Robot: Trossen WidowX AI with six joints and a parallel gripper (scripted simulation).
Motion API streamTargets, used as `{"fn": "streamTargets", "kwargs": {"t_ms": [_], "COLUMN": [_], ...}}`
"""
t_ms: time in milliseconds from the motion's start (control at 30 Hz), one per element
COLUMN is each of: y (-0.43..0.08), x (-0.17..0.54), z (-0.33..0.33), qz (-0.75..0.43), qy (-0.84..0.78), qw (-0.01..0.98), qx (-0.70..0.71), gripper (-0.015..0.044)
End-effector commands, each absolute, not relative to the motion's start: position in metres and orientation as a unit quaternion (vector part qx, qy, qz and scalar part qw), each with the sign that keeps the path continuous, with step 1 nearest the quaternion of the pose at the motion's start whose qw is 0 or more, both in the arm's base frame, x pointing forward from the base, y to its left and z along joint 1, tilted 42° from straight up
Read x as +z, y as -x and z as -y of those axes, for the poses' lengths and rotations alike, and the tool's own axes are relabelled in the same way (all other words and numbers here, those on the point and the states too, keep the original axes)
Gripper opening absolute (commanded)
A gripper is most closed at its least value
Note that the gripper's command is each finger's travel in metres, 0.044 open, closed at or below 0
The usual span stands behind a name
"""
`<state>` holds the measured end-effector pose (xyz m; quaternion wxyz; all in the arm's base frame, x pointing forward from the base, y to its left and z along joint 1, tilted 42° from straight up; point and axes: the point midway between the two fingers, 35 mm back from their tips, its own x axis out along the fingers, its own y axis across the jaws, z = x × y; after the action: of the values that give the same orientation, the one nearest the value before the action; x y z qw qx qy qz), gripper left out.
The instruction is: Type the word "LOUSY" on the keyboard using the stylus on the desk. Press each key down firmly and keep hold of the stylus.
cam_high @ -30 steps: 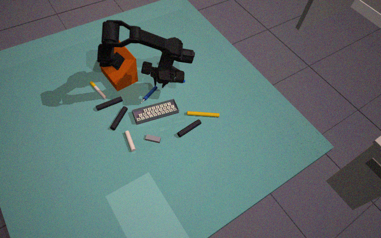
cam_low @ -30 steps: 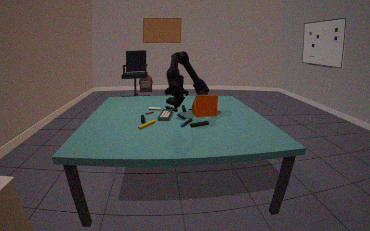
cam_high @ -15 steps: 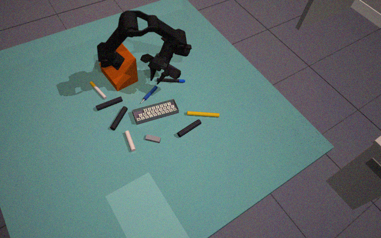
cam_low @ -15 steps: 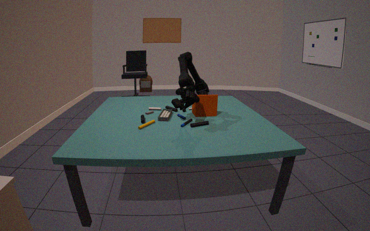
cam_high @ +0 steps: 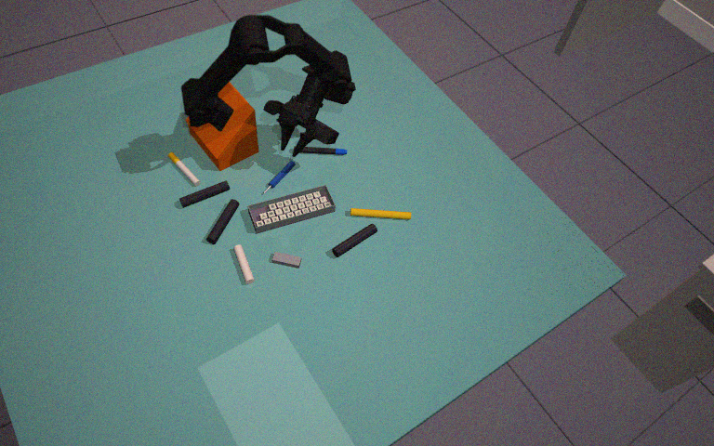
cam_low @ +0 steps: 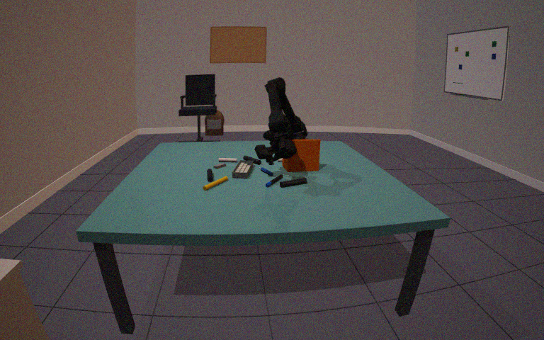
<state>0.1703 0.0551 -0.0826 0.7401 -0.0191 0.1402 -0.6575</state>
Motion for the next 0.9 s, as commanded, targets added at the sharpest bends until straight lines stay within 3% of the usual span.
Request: {"fn": "streamTargets", "kwargs": {"t_ms": [0,867], "y": [-0.17,-0.169], "x": [-0.086,-0.1], "z": [-0.053,-0.039], "qz": [-0.136,-0.136], "qy": [0.017,0.017], "qw": [0.742,0.742], "qx": [-0.656,-0.656], "gripper": [0.015,0.015]}}
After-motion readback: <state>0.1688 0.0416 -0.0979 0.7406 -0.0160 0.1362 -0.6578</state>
